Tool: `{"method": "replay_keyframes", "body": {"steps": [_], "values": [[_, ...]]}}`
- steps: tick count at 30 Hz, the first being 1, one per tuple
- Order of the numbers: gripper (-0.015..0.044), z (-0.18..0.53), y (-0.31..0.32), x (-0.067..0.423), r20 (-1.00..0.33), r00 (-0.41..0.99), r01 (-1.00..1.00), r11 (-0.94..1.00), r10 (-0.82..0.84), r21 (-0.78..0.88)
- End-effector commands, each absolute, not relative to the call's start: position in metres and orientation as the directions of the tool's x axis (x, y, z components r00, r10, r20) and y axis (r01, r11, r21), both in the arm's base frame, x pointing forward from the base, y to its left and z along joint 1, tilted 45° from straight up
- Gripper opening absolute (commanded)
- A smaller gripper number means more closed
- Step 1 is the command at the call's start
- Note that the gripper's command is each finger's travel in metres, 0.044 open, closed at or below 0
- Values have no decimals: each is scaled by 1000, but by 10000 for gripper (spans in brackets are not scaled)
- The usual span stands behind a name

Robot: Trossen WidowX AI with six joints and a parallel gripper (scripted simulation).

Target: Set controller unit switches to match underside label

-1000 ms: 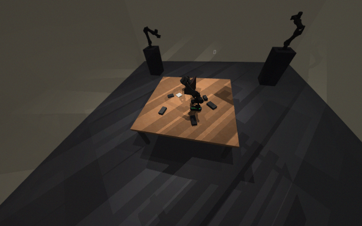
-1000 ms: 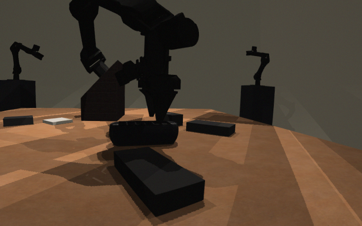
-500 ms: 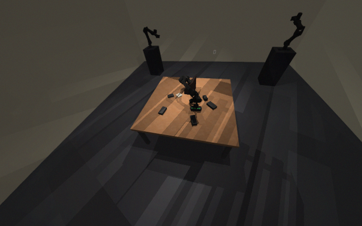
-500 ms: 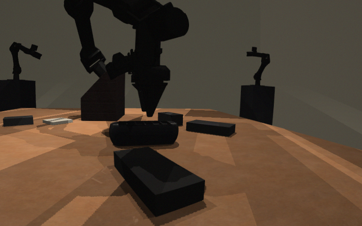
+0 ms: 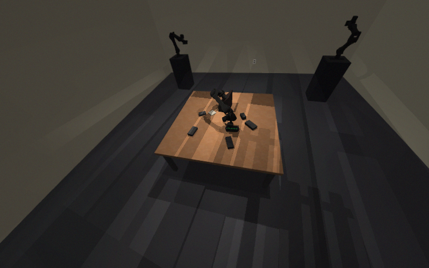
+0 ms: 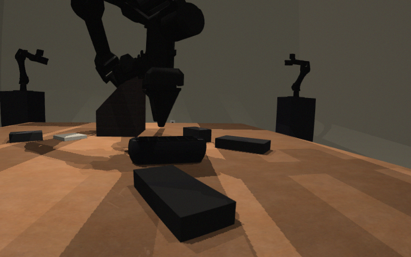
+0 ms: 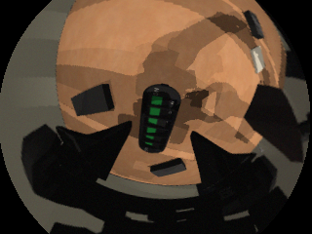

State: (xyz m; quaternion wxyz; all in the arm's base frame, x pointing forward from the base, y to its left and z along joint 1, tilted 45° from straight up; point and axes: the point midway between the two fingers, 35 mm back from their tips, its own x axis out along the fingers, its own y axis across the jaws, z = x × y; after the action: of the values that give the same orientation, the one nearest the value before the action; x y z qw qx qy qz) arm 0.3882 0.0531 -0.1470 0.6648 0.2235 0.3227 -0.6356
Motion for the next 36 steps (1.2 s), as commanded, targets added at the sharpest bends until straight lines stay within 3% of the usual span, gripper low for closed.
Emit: {"method": "replay_keyframes", "body": {"steps": [1,36], "values": [[440,-115,37,397,-710,-5,992,87,-705,-94],[440,-145,8,397,-709,-5,992,87,-705,-94]]}}
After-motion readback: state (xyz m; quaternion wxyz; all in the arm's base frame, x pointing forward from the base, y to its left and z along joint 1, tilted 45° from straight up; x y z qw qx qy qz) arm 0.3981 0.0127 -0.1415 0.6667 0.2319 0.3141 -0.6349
